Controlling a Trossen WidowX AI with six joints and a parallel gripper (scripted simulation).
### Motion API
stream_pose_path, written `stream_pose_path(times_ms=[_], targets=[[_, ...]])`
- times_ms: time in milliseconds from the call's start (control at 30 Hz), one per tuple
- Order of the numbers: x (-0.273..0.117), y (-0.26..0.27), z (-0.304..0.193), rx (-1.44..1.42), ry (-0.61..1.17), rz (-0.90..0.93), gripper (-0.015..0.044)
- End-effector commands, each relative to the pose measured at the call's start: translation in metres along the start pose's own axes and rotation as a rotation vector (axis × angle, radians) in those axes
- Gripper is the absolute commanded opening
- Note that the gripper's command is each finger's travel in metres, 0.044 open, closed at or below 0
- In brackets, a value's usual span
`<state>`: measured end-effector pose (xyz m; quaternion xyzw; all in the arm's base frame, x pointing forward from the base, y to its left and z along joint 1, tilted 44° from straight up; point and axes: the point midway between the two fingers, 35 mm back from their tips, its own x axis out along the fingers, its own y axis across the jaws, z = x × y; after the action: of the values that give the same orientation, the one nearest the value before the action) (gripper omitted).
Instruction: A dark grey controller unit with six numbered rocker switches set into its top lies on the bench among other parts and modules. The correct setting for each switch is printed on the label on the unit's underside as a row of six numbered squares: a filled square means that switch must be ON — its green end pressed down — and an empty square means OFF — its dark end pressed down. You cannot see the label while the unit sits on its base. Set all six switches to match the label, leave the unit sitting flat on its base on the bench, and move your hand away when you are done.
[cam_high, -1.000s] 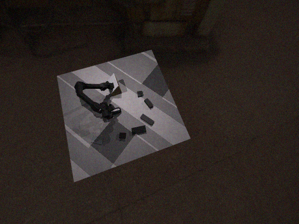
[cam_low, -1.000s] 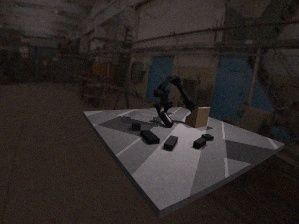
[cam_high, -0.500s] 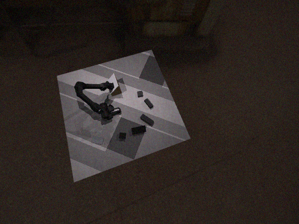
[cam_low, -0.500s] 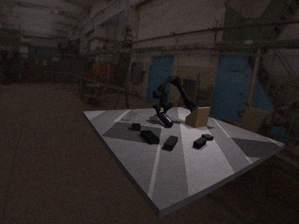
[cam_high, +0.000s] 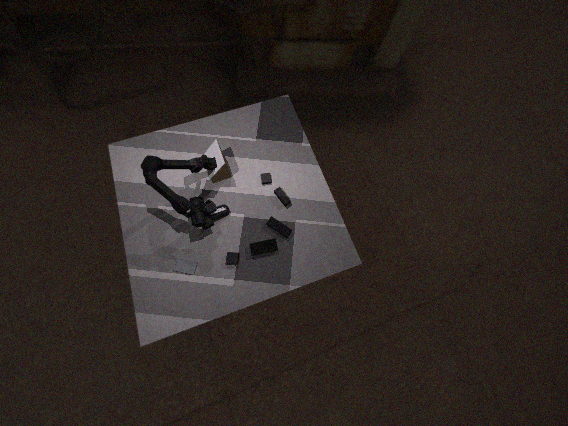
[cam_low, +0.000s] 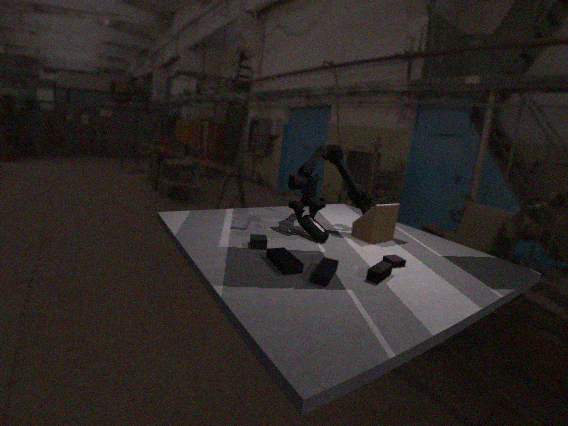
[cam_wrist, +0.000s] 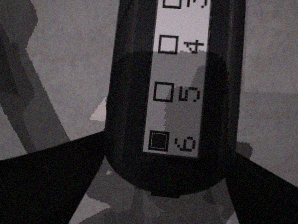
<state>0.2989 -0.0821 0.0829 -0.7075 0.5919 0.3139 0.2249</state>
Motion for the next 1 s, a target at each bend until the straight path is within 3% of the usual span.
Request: stream_pose_path(times_ms=[0, 967], targets=[[0.004, 0.002, 0.002, -0.015, -0.013, 0.005, 0.0338], [0.026, 0.002, -0.006, -0.015, -0.011, 0.005, 0.0338]])
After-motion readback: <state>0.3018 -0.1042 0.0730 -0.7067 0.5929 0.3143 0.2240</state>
